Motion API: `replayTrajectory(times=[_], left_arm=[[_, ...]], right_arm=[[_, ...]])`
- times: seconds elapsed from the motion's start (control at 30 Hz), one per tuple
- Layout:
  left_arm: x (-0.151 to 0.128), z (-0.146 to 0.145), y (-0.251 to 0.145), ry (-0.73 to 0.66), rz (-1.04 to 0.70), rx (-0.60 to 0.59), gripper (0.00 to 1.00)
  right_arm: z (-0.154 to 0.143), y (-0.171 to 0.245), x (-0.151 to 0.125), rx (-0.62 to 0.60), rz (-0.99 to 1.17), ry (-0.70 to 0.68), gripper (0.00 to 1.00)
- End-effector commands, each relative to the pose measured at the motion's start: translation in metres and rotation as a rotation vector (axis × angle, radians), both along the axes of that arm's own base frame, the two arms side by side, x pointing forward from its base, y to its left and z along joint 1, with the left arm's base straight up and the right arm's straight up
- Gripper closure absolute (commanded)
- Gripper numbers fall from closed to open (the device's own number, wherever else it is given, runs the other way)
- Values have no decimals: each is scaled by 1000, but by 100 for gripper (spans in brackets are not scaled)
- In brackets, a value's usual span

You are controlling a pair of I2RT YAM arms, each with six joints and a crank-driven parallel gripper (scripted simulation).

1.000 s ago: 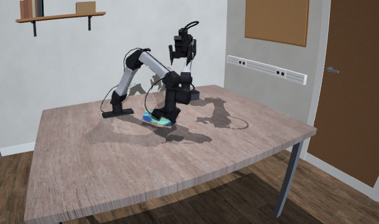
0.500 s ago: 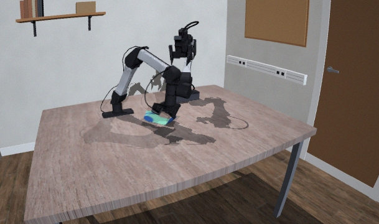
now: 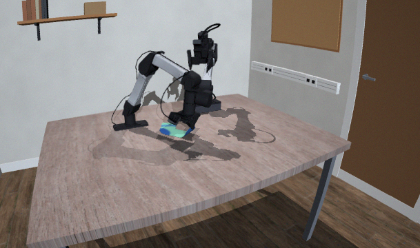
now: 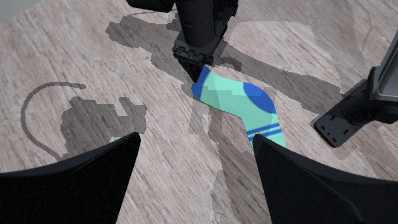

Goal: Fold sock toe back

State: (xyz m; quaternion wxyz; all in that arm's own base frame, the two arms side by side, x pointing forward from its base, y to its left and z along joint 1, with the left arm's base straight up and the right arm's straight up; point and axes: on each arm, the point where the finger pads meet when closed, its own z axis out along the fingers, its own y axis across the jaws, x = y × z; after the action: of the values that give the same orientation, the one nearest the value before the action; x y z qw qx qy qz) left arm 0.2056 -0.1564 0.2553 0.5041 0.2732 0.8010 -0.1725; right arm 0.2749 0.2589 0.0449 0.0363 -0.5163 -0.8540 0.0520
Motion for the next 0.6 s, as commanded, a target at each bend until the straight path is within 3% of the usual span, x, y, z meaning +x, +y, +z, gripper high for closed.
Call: replayTrajectory(times=[0.0,0.27,0.57], left_arm=[[-1,-2,-1,3,-8,6,0],[-1,-2,-1,3,-8,6,0],[-1,-2,-1,3,-8,6,0]], right_arm=[[4,6,3,16,20,12,100],[9,8,9,23,12,-19,100],[18,14,15,94,8,-157,100]])
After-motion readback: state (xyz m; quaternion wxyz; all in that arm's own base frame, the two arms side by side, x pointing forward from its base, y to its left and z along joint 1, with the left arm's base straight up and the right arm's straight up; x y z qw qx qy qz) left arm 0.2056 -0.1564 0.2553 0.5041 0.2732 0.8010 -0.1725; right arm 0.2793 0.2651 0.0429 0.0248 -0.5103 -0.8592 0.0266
